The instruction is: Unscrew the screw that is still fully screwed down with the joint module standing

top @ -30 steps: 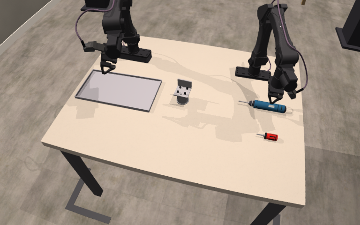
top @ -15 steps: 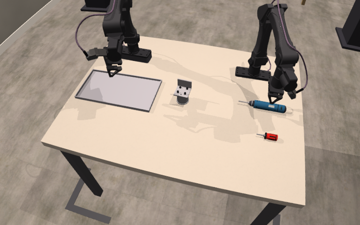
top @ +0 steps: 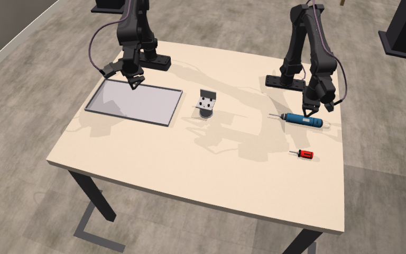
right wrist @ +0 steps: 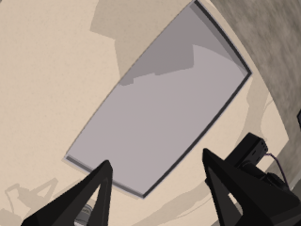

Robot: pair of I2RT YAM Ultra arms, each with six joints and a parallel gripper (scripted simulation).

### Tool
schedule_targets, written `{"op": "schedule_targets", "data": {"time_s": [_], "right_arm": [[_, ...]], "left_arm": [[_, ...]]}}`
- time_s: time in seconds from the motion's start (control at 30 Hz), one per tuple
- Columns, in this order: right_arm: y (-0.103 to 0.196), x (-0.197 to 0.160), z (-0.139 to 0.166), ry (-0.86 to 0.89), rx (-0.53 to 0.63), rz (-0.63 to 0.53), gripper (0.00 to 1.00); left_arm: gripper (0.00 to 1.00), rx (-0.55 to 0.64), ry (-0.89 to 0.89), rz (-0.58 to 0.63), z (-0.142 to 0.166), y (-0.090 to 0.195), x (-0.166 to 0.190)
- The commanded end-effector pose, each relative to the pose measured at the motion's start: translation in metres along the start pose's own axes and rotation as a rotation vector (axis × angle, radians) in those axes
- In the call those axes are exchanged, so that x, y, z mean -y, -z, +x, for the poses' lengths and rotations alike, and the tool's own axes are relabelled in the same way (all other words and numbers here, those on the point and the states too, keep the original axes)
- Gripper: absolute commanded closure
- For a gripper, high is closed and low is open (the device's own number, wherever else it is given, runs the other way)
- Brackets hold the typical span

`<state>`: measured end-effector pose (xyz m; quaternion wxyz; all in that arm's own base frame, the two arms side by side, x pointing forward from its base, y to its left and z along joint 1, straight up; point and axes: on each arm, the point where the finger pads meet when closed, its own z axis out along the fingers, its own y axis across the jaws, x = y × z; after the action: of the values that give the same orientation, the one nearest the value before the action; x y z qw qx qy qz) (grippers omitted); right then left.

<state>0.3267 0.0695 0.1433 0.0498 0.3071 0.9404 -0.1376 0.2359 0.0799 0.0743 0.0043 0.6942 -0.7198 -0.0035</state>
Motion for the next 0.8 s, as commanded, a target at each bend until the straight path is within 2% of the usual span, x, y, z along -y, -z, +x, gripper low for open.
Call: {"op": "schedule_targets", "data": {"time_s": [0.0, 0.33, 0.5, 0.77], "right_arm": [[0.008, -0.012, 0.001, 0.072, -0.005, -0.047, 0.14], [0.001, -0.025, 0.02, 0.293, -0.108, -0.088, 0.14], [0.008, -0.023, 0.019, 0.288, -0.094, -0.105, 0.14], [-0.002, -0.04, 0.034, 0.464, -0.162, -0.16, 0.14]], "left_arm": [[0.35, 0.022, 0.009, 0.029, -0.004, 0.013, 0.005], [0.35, 0.022, 0.009, 0.029, -0.004, 0.013, 0.005], [0.35, 0.022, 0.009, 0.029, -0.004, 0.013, 0.005], [0.35, 0.022, 0.009, 0.029, -0.004, 0.013, 0.005]]}}
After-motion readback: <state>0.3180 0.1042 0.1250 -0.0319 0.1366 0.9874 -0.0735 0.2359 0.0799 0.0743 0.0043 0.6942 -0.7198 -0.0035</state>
